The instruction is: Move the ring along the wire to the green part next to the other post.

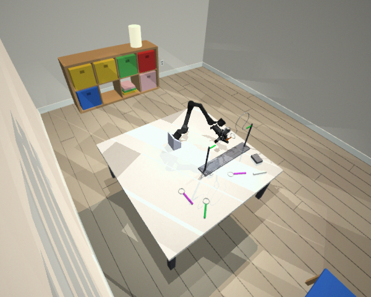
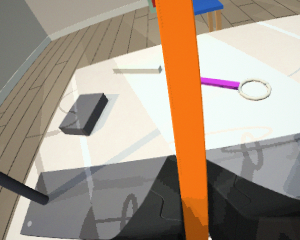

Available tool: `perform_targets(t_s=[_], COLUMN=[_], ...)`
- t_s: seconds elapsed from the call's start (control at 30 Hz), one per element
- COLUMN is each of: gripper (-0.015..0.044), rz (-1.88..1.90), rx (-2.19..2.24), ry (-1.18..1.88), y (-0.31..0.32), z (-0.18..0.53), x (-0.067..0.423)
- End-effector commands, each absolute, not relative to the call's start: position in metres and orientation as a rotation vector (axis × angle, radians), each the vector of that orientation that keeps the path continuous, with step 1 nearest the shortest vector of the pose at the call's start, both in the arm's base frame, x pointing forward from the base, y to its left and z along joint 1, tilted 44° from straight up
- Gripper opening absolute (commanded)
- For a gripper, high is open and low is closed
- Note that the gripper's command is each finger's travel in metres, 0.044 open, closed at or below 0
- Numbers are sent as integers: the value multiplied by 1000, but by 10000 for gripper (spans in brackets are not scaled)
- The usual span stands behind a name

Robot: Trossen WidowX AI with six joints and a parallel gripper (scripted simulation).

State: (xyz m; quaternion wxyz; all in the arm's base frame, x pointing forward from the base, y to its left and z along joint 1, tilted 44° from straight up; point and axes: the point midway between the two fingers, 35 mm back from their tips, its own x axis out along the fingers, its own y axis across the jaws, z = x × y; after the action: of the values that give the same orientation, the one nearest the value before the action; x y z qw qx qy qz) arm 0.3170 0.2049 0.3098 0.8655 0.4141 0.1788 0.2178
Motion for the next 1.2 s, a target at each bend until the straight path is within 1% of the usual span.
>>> perform_targets(t_s=[0.0,1.17], gripper=[-150,-150], rz=[447,389], rx=[824,629], ry=[384,398], y=[199,159], z=[301,261], x=[317,324])
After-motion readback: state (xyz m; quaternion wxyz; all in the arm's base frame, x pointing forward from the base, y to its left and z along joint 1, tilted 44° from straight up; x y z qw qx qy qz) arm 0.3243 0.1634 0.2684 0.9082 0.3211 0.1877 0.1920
